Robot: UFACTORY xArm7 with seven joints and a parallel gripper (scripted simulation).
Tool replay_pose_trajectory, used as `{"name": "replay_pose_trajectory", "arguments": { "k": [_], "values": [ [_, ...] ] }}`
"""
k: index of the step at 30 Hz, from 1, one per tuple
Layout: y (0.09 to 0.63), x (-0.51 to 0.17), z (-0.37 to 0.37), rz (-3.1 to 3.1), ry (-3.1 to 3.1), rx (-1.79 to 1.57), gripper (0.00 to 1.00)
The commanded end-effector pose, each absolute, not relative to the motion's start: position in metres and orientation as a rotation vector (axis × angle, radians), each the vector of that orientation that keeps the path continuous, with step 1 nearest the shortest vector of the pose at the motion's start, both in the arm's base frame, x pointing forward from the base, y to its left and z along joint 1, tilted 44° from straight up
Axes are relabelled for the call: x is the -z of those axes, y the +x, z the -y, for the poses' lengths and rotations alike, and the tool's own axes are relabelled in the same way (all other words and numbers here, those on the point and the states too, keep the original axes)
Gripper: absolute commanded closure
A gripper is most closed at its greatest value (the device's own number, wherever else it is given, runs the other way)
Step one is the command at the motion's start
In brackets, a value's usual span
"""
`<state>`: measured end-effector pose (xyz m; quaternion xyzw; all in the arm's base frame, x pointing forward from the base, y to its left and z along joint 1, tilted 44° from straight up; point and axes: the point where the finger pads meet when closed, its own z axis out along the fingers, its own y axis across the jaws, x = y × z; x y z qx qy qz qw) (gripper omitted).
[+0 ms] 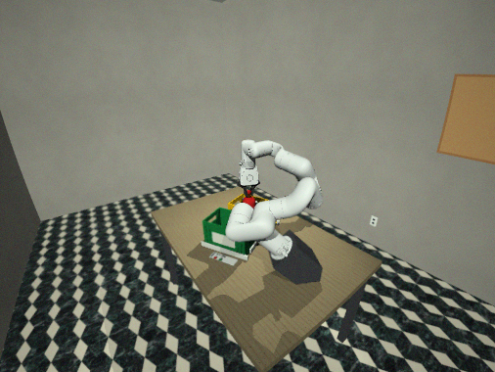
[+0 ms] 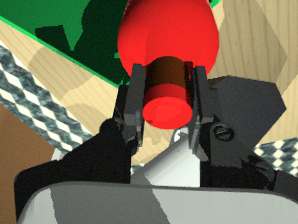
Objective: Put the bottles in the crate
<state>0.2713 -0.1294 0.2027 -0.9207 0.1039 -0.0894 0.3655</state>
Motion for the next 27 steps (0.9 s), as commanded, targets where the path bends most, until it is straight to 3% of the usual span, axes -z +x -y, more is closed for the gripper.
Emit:
{"name": "replay_pose_trajectory", "arguments": {
  "k": [1, 27],
  "values": [
    [0.2656, -0.2089, 0.1230, -0.270, -2.367, 0.234, 1.00],
    [0.2618, -0.2112, 0.1191, -0.270, -2.367, 0.234, 1.00]
  ]
}}
